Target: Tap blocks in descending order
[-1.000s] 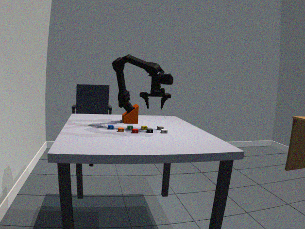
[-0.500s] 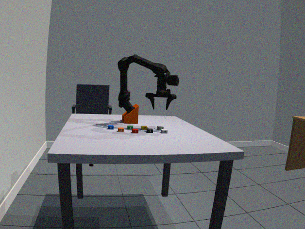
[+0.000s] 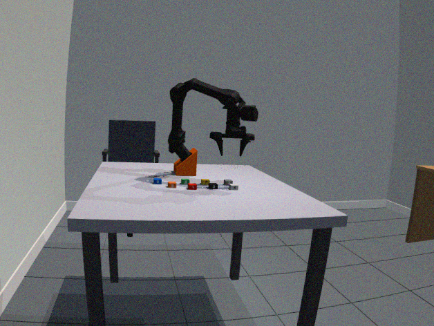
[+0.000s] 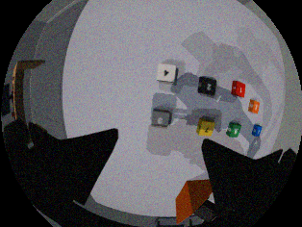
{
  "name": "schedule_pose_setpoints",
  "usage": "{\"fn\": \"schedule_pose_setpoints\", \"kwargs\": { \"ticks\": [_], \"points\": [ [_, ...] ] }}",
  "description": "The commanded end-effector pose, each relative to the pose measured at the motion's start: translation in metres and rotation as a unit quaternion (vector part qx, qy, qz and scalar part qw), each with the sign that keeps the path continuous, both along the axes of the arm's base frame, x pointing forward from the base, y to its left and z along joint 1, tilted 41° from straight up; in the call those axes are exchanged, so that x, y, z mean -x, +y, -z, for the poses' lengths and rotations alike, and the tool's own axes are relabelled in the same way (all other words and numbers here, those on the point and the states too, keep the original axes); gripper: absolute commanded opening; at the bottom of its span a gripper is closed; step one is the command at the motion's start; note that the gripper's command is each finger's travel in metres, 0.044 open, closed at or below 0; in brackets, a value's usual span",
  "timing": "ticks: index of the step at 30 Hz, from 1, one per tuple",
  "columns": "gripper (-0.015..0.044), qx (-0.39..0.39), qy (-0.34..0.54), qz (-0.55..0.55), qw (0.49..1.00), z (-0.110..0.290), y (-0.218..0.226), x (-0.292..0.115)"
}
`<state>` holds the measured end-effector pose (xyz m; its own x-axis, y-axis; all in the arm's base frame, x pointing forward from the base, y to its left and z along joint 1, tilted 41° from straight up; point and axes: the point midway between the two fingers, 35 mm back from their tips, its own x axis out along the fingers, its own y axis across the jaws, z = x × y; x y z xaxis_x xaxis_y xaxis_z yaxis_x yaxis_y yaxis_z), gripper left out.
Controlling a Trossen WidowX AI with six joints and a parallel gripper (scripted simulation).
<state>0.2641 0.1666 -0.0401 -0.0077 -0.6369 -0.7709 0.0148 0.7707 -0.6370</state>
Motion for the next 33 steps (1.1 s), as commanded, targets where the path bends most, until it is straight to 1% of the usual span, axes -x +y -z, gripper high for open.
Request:
{"fn": "schedule_pose_setpoints", "kwargs": {
  "ticks": [1, 4, 25, 27, 31, 33],
  "points": [
    [0.0400, 0.001, -0.003, 0.005, 1.000, -0.002, -0.007, -0.048],
    [0.0400, 0.002, -0.003, 0.005, 1.000, -0.003, -0.011, -0.065],
    [0.0400, 0.002, -0.003, 0.005, 1.000, -0.004, -0.013, -0.065],
    [0.0400, 0.002, -0.003, 0.005, 1.000, -0.017, -0.027, -0.064],
    [0.0400, 0.004, -0.003, 0.005, 1.000, -0.051, -0.069, -0.052],
    [0.0400, 0.005, -0.002, 0.005, 1.000, -0.056, -0.076, -0.049]
  ]
}}
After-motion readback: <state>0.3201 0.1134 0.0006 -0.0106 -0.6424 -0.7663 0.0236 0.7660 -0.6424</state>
